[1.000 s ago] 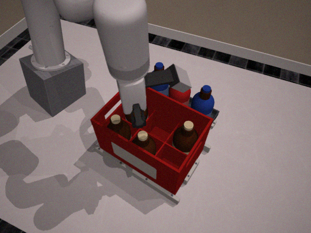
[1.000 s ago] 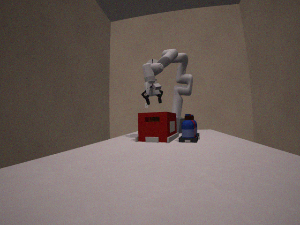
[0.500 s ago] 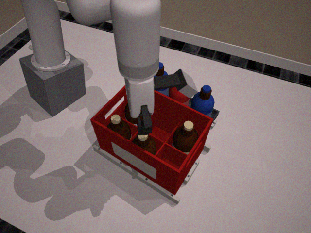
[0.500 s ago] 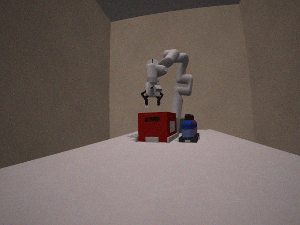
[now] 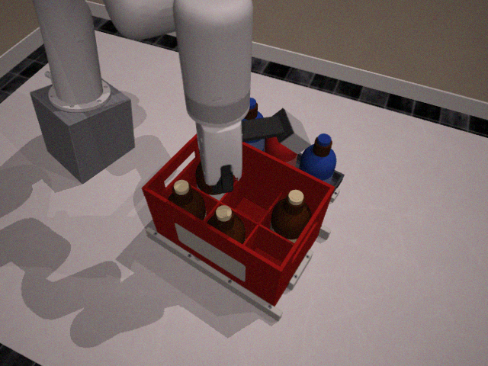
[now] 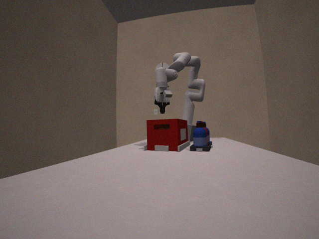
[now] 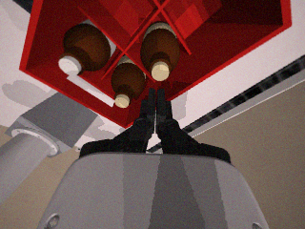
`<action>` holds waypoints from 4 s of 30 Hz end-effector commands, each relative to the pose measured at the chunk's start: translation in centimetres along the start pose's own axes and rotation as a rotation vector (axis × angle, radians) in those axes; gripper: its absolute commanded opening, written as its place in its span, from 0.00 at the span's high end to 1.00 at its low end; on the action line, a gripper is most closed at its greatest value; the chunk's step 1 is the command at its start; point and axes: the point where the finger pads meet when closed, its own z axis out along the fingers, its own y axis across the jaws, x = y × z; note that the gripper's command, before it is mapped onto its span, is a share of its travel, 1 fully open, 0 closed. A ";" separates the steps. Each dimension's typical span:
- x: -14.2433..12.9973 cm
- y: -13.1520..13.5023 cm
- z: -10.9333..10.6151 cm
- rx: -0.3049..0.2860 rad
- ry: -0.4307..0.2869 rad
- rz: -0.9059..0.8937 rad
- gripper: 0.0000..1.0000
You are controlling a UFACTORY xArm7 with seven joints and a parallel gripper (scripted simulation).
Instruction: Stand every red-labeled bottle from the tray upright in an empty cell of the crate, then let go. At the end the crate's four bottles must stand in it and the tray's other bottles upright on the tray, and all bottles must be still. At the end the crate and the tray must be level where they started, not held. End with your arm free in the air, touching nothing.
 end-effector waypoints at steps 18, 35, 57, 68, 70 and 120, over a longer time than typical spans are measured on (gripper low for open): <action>0.1 0.1 -0.2 -0.004 0.002 0.000 1.00; 11.0 -12.1 0.0 -0.002 0.003 0.014 1.00; 16.1 -18.9 -0.1 -0.002 0.003 0.014 0.35; 16.1 -18.9 -0.1 -0.002 0.003 0.014 0.35; 16.1 -18.9 -0.1 -0.002 0.003 0.014 0.35; 16.2 -18.7 4.0 -0.004 0.002 0.014 0.35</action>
